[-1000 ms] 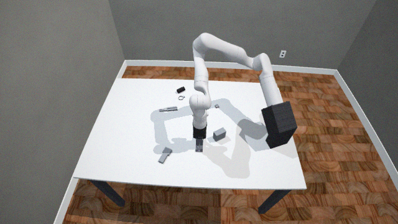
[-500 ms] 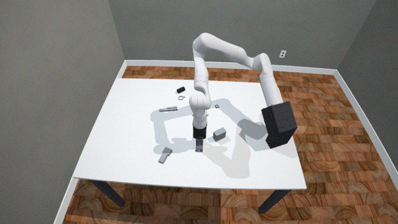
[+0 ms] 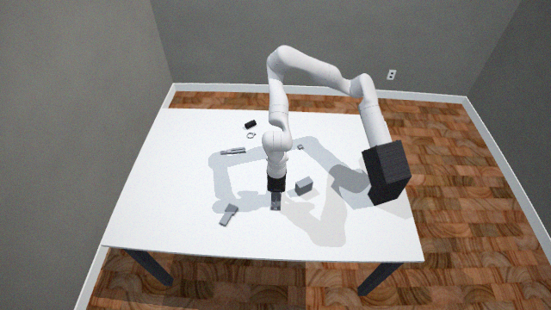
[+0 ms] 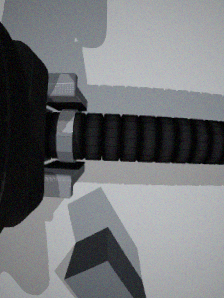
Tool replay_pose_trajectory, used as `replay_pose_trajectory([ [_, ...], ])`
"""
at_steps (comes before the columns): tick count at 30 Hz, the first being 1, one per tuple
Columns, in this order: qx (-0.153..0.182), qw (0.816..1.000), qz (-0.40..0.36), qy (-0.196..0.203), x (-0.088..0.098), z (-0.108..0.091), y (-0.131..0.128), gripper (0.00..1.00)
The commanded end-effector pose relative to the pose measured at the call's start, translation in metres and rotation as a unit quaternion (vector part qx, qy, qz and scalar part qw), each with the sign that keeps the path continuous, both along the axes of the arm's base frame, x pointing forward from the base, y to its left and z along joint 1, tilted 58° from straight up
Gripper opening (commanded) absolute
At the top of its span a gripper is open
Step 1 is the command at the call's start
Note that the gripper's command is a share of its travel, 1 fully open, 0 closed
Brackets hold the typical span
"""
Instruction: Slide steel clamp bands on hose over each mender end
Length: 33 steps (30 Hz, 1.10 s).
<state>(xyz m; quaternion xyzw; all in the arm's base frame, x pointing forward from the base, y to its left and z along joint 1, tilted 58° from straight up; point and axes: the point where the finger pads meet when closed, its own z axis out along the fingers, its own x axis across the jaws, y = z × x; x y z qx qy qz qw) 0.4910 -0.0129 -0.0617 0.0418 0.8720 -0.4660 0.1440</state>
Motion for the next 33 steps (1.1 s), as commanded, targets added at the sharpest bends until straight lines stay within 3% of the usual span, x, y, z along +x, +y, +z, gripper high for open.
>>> replay_pose_trajectory([
  [1, 0.001, 1.000, 0.001, 0.000, 0.000, 0.000, 0.001, 0.75],
  [16, 0.001, 1.000, 0.001, 0.000, -0.001, 0.004, -0.001, 0.75],
  [33, 0.001, 1.000, 0.001, 0.000, -0.005, 0.023, -0.014, 0.75],
])
